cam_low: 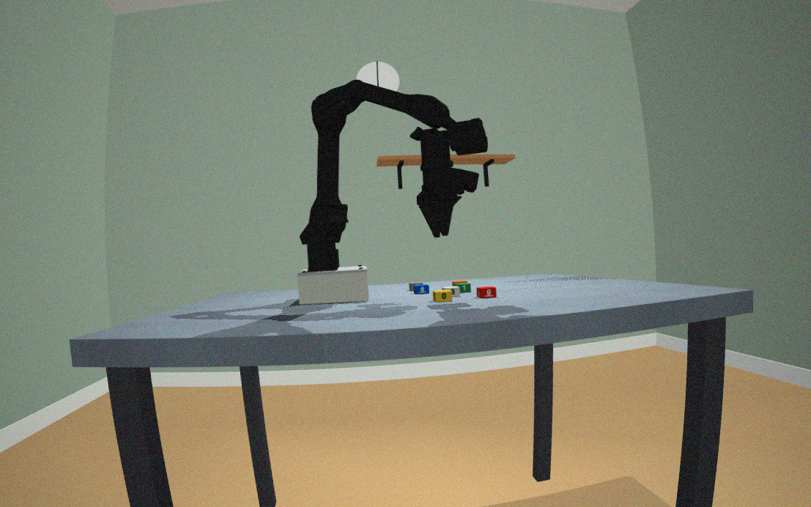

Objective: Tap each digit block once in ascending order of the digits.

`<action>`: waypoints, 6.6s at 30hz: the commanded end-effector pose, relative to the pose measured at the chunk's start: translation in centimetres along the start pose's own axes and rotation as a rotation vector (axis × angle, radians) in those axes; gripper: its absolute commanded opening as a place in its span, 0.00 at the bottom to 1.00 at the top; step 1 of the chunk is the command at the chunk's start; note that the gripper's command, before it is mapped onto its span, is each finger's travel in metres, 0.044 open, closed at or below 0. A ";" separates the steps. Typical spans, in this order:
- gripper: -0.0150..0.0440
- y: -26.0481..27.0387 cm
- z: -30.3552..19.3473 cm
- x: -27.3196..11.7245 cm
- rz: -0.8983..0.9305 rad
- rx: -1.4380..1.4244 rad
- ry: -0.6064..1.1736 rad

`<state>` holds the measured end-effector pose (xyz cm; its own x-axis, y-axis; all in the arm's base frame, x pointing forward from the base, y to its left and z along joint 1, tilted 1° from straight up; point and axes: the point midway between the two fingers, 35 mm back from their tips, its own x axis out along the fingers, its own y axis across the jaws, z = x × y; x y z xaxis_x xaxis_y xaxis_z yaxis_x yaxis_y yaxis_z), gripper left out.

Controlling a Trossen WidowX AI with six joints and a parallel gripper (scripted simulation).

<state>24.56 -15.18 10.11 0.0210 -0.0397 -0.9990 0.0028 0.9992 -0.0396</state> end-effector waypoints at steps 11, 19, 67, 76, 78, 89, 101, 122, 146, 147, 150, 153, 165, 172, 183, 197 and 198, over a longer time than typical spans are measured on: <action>0.93 8.3 4.3 0.0 0.009 -0.004 -0.001; 0.93 8.3 4.3 0.0 0.009 -0.004 -0.001; 0.93 19.2 -0.9 -0.1 0.020 -0.004 0.004; 0.93 19.2 -0.9 -0.1 0.020 -0.004 0.004; 0.93 19.2 -0.9 -0.1 0.020 -0.004 0.004; 0.93 19.2 -0.9 -0.1 0.020 -0.004 0.004; 0.93 30.9 -0.7 -0.5 0.032 -0.004 0.004; 0.93 30.9 -0.7 -0.5 0.032 -0.004 0.004; 0.93 24.5 9.5 -0.4 0.025 -0.004 -0.006; 0.93 24.5 9.5 -0.4 0.025 -0.004 -0.006; 0.93 24.5 9.5 -0.4 0.025 -0.004 -0.006; 0.93 24.5 9.5 -0.4 0.025 -0.004 -0.006; 0.93 15.7 11.2 -0.1 0.013 0.045 -0.026; 0.93 5.9 10.5 -0.1 0.004 0.014 -0.013; 0.93 0.2 8.9 -0.1 0.001 -0.004 -0.005; 0.93 0.2 8.9 -0.1 0.001 -0.004 -0.005; 0.93 0.2 8.9 -0.1 0.001 -0.004 -0.005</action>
<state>33.47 -14.93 10.44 0.0291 -0.0399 -0.9988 0.0035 0.9992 -0.0398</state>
